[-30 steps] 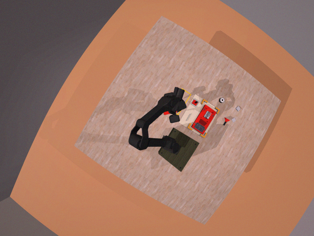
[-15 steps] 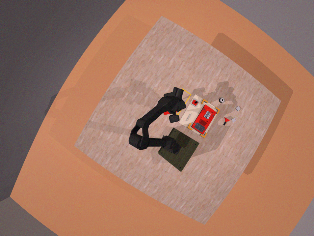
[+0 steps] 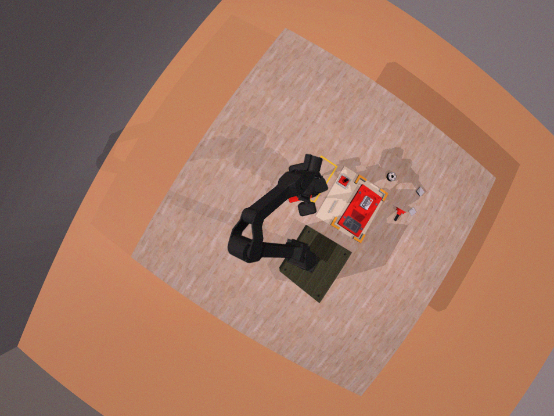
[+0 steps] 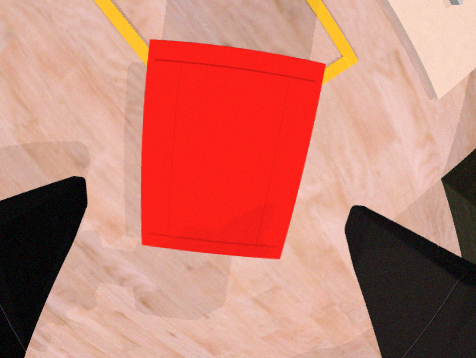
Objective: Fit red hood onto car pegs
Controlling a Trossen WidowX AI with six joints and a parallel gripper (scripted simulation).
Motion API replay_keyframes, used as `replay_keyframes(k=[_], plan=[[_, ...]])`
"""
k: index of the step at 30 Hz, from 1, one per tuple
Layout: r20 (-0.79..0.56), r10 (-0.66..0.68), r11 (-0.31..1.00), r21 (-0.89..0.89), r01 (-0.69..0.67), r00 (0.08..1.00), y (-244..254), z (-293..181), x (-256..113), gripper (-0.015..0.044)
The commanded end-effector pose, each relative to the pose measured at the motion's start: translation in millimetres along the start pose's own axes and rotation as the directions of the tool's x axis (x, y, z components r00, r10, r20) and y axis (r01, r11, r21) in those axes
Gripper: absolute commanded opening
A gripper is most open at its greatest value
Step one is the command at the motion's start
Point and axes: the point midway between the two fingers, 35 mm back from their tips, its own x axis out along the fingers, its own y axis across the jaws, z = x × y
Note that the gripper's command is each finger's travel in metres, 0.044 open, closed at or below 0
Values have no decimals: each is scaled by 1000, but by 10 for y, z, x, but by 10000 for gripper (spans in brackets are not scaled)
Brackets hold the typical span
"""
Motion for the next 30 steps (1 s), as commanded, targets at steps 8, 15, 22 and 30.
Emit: replay_keyframes(k=[8, 15, 22, 30], plan=[[1, -9, 1000, 9, 9, 1000, -16, 12, 83, 440], [0, -9, 1000, 9, 9, 1000, -14, 13, 125, 440], [0, -8, 1000, 9, 8, 1000, -13, 12, 168, 440], [0, -8, 1000, 9, 8, 1000, -11, 8, 215, 440]])
